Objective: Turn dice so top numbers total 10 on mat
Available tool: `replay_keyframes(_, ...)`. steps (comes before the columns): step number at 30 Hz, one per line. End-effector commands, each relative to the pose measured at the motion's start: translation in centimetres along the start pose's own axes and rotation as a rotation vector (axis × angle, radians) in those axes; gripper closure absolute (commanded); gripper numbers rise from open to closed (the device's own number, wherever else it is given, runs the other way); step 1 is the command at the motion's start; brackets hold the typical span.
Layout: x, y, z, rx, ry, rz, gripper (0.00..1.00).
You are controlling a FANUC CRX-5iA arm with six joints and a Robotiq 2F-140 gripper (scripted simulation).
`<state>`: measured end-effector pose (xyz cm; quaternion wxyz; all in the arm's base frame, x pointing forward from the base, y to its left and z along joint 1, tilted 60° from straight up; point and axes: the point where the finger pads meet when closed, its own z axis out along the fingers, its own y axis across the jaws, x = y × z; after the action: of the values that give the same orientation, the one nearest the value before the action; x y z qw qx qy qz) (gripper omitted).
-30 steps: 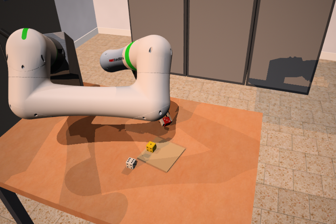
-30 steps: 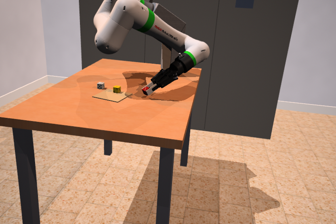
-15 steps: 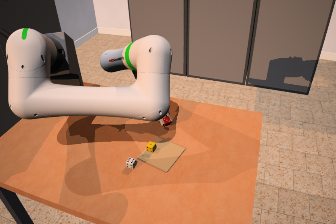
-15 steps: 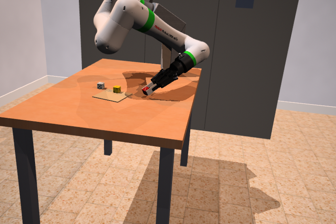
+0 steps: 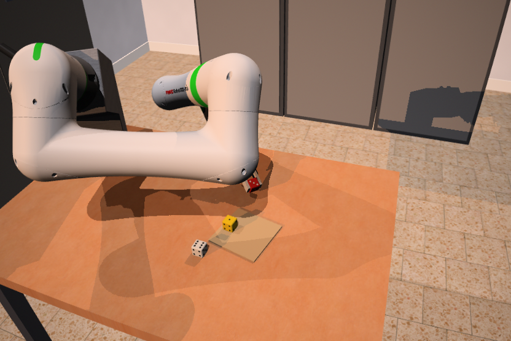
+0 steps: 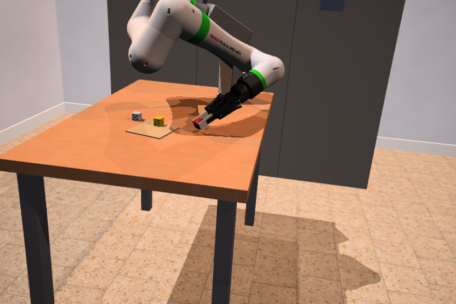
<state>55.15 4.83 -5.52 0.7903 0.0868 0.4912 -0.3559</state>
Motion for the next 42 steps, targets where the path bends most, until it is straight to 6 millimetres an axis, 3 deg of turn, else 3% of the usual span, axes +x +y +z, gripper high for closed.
replay_keyframes(1,0.0,0.0,0.0,0.000,0.000,0.000,0.84)
replay_keyframes(42,1.0,0.0,0.5,0.000,0.000,0.000,0.84)
